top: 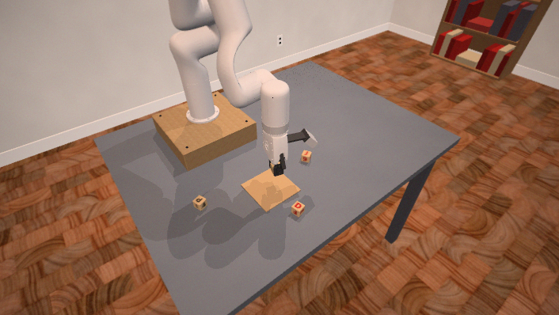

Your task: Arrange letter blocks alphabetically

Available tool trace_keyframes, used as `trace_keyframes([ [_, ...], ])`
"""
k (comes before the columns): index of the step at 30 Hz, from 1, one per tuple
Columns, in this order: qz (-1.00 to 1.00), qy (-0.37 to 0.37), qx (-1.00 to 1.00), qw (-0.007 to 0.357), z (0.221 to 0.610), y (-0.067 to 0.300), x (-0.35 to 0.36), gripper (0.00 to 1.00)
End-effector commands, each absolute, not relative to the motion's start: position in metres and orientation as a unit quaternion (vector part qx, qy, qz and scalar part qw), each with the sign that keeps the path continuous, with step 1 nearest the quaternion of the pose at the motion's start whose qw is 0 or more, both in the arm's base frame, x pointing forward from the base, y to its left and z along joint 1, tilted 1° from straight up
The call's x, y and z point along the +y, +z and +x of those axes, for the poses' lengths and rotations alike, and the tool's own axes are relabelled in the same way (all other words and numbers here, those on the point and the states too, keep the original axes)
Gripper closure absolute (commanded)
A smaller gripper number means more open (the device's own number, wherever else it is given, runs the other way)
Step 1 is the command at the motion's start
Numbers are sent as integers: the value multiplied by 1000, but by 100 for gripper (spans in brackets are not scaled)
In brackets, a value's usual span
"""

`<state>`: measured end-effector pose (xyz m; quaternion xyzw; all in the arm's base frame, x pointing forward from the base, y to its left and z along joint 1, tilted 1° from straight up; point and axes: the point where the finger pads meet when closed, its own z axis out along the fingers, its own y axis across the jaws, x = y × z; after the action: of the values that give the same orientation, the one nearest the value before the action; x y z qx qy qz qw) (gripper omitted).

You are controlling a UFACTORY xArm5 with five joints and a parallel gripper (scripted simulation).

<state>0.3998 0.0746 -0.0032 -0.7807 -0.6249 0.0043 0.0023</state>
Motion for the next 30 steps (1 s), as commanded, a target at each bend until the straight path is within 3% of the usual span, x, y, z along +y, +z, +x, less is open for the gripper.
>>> trace_keyframes([
  [1, -781, 5, -625, 3, 399, 23, 75, 73],
  [6, -781, 5, -625, 3, 400, 43, 75, 73],
  [19, -779, 5, -627, 3, 400, 44, 72, 73],
  [30, -697, 3, -717, 3, 422, 43, -58, 73],
])
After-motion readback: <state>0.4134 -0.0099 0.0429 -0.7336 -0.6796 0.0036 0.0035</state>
